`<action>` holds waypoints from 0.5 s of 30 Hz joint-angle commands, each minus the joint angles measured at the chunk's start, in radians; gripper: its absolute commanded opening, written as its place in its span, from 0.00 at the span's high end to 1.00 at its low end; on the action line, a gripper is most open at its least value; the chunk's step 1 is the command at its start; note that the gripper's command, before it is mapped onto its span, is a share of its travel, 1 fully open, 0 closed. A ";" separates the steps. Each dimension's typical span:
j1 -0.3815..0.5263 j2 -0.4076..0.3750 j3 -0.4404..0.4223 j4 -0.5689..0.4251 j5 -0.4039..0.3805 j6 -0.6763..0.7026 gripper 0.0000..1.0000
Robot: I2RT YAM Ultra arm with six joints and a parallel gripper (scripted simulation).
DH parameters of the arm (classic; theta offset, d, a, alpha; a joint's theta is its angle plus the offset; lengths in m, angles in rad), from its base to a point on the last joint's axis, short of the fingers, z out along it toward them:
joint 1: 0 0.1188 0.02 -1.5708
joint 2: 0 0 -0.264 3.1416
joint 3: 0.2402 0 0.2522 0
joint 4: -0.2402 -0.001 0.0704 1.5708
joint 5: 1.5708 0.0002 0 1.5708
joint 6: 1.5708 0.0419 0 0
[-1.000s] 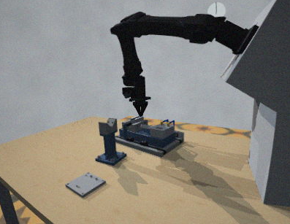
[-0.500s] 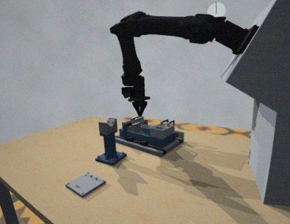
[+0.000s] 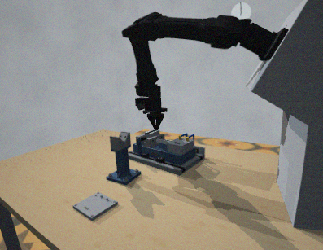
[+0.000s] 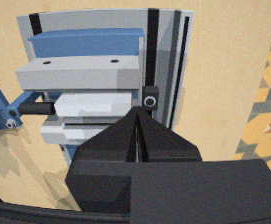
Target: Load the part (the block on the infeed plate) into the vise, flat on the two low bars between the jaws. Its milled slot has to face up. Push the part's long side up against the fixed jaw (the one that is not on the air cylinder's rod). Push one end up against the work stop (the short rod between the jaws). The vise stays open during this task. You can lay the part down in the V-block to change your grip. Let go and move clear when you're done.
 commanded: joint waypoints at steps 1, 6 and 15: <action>0.000 -0.026 -0.027 0.001 -0.009 0.010 1.00; 0.007 -0.031 -0.030 0.005 -0.004 0.012 1.00; 0.011 -0.035 -0.035 0.008 0.000 0.015 1.00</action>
